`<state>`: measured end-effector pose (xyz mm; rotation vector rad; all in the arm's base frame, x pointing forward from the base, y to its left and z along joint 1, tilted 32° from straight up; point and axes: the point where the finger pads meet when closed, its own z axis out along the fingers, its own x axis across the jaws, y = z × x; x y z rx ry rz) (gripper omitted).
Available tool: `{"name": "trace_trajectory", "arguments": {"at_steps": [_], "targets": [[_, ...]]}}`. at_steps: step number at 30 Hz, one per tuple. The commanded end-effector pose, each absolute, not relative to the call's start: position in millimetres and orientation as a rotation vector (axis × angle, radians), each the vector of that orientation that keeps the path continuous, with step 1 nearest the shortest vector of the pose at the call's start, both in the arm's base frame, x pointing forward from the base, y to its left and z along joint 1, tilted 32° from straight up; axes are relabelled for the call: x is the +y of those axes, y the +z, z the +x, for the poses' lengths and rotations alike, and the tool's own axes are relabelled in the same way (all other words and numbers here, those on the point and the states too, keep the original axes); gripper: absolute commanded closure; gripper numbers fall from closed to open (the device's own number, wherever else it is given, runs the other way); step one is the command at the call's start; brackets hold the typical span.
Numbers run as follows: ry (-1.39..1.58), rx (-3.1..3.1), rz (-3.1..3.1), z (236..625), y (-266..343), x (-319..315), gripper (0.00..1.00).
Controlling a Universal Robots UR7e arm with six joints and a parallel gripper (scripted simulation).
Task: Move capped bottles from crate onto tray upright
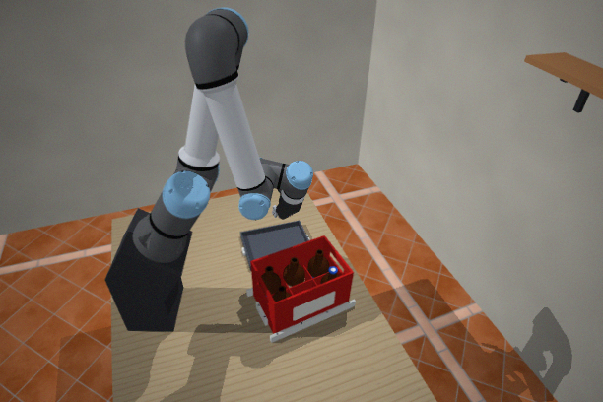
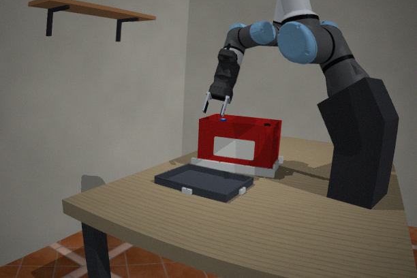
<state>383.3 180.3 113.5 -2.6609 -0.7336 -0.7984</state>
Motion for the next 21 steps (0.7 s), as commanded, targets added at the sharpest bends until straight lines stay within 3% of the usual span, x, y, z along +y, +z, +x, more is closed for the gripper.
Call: {"name": "trace_trajectory", "arguments": {"at_steps": [1,21], "targets": [[-0.803,-0.701,-2.719,381.6,114.8,164.4,0.0],[-0.84,-0.632,-2.854,386.9,121.6,131.1,0.0]]}}
